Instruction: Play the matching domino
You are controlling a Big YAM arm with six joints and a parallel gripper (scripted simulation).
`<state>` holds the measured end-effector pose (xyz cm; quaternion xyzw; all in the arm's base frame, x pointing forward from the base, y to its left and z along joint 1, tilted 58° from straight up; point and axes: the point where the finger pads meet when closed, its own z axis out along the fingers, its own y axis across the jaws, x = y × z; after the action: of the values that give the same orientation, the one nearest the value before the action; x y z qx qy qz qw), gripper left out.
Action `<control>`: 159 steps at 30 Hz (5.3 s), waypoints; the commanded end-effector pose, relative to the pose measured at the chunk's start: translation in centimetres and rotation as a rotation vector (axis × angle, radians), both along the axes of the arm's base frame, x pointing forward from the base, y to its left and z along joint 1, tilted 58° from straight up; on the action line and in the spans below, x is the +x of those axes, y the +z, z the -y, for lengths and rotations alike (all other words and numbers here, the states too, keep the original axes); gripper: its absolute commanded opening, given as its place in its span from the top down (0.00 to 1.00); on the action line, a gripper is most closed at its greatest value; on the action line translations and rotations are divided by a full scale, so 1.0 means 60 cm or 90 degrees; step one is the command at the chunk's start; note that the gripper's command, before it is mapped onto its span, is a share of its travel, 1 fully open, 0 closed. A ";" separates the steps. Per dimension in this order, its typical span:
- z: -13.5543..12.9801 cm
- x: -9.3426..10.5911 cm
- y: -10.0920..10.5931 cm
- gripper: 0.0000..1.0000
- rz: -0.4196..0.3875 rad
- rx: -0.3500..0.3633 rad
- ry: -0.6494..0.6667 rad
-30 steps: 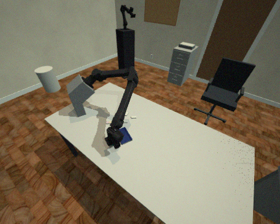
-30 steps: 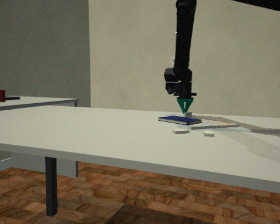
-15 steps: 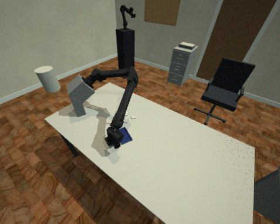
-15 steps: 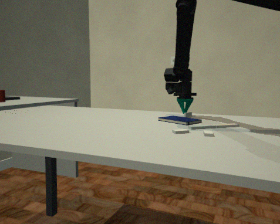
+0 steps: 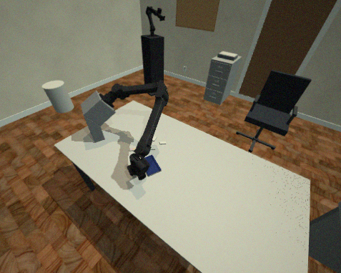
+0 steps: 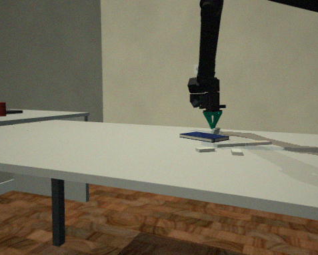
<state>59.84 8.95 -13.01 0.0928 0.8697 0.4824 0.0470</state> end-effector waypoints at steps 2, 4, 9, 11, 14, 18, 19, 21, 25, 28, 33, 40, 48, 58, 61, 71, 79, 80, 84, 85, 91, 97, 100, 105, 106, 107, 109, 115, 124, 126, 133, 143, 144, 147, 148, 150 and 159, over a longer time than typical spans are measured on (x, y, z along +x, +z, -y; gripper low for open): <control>0.074 0.001 0.059 1.00 0.027 -0.005 -0.006; 0.081 -0.002 0.066 1.00 0.027 -0.005 -0.003; 0.081 -0.002 0.066 1.00 0.027 -0.005 -0.003; 0.057 -0.011 0.050 1.00 0.006 -0.003 0.003; 0.085 -0.007 0.064 1.00 0.009 -0.004 0.004; 0.123 -0.002 0.082 1.00 0.014 -0.004 0.006; 0.132 -0.001 0.087 1.00 0.016 -0.004 0.007; 0.142 0.001 0.092 1.00 0.017 -0.005 0.007; 0.142 0.001 0.092 1.00 0.017 -0.005 0.007; 0.113 -0.009 0.081 1.00 0.000 -0.003 0.014; 0.139 -0.001 0.088 1.00 0.008 -0.004 0.013; 0.159 0.005 0.094 1.00 0.015 -0.005 0.012; 0.141 0.001 0.092 1.00 0.014 -0.005 0.023; 0.168 0.004 0.085 1.00 0.020 -0.005 0.017; 0.168 0.004 0.085 1.00 0.020 -0.005 0.017; 0.173 0.004 0.076 1.00 0.025 -0.006 0.020; 0.137 0.000 0.090 1.00 0.030 -0.008 0.038; 0.137 0.000 0.090 1.00 0.030 -0.008 0.038; 0.137 0.000 0.090 1.00 0.030 -0.008 0.038; 0.137 0.000 0.090 1.00 0.030 -0.008 0.038; 0.137 0.000 0.090 1.00 0.030 -0.008 0.038; 0.137 -0.001 0.088 1.00 0.028 -0.008 0.037; 0.137 -0.001 0.088 1.00 0.028 -0.008 0.037; 0.137 -0.001 0.088 1.00 0.028 -0.008 0.037; 0.137 -0.001 0.088 1.00 0.028 -0.008 0.037; 0.137 -0.001 0.088 1.00 0.028 -0.008 0.037; 0.137 -0.001 0.088 1.00 0.028 -0.008 0.037; 0.134 -0.016 0.070 0.58 0.108 -0.026 0.080; 0.126 -0.051 0.028 0.58 0.295 -0.069 0.179; 0.126 -0.051 0.028 0.58 0.295 -0.069 0.179; 0.116 -0.057 0.028 0.58 0.358 -0.084 0.222; 0.106 -0.045 0.039 0.58 0.540 -0.124 0.323; 0.106 -0.045 0.039 0.58 0.540 -0.124 0.323; 0.120 -0.058 0.020 0.58 0.508 -0.122 0.300; 0.116 -0.057 0.024 0.58 0.540 -0.129 0.320; 0.108 -0.053 0.031 0.58 0.603 -0.142 0.359; 0.085 -0.043 0.052 0.58 0.792 -0.181 0.477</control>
<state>56.11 2.19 -11.73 -0.4372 0.7576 0.3385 0.3470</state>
